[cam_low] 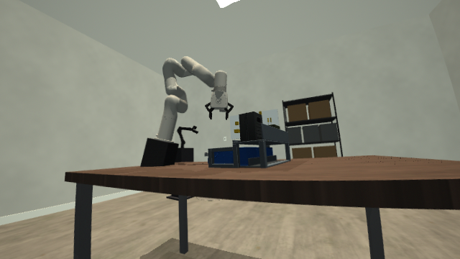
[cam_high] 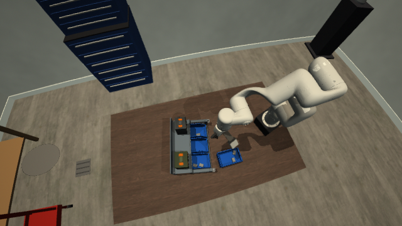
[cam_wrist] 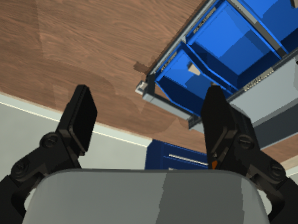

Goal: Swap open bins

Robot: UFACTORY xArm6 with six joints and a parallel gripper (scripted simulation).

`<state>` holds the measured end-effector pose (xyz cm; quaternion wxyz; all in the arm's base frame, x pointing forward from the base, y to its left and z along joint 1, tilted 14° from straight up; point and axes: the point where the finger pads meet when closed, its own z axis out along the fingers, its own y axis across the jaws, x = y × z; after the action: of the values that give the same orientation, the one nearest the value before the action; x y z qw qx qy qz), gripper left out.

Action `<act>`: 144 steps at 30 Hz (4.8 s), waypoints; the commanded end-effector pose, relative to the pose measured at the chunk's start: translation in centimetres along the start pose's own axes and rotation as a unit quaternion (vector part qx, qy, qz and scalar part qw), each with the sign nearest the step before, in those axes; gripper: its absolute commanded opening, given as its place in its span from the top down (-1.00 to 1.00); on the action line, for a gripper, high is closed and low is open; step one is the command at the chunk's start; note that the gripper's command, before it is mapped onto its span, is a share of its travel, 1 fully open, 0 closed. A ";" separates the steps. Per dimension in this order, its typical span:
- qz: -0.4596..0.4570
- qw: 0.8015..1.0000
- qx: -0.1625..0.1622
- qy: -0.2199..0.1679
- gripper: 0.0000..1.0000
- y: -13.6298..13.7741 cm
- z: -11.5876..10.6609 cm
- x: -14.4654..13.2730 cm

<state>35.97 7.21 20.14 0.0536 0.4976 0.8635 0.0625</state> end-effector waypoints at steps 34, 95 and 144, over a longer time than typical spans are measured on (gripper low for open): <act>-0.325 0.945 -0.030 -0.007 -1.00 -0.6 1.3 2.4; -0.476 0.878 -0.041 -0.018 -1.00 -1.1 2.0 3.6; -0.477 0.878 -0.041 -0.018 -1.00 -1.1 2.0 3.6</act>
<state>33.48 9.86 17.77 0.1109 0.0242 0.9920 0.0554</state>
